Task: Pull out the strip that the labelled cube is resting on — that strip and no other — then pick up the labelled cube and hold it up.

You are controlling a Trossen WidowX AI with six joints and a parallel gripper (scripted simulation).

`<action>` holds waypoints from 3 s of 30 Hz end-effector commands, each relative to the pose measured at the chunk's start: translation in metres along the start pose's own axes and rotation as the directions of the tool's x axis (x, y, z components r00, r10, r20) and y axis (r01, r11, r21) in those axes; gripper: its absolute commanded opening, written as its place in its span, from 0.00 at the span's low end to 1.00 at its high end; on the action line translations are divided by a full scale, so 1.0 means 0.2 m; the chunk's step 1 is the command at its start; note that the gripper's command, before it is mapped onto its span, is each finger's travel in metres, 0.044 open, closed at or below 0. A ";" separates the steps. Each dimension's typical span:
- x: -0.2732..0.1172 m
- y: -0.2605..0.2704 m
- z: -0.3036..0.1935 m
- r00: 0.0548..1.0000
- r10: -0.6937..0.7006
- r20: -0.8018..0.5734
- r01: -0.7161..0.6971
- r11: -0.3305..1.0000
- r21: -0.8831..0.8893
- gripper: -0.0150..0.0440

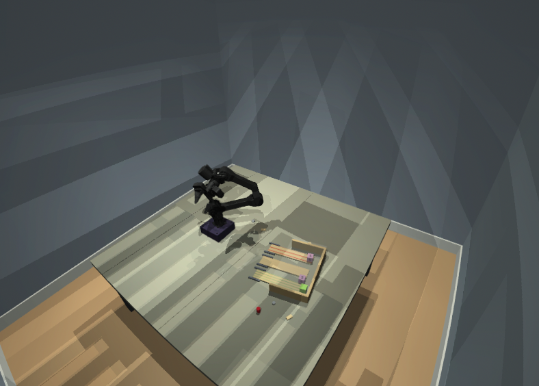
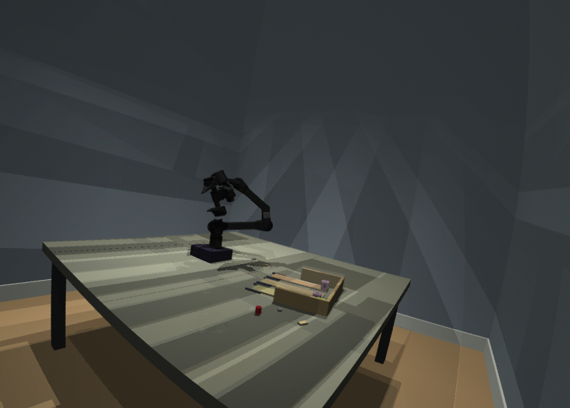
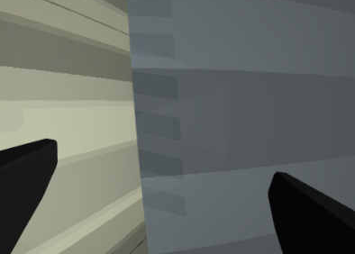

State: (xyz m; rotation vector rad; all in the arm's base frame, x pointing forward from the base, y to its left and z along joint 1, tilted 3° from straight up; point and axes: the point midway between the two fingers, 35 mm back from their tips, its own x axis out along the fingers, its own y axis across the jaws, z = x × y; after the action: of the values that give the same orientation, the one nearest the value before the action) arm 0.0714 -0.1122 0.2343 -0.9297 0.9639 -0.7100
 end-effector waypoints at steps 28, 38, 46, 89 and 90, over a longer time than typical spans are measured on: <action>0.34 0.08 0.34 0.802 0.418 0.427 -0.539 0.813 0.218 0.93; 0.37 0.29 0.75 0.653 0.543 0.527 -0.725 0.650 0.229 0.93; 0.21 0.56 1.09 0.508 0.633 0.585 -0.842 0.507 0.184 0.93; -0.09 1.44 1.42 0.317 0.912 -0.261 -0.947 0.319 -0.038 0.25; -0.09 1.44 1.42 0.317 0.912 -0.261 -0.947 0.319 -0.038 0.25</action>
State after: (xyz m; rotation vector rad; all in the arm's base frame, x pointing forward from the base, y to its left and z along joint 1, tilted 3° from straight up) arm 0.3524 0.1200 0.0683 -0.2412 1.4728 0.3453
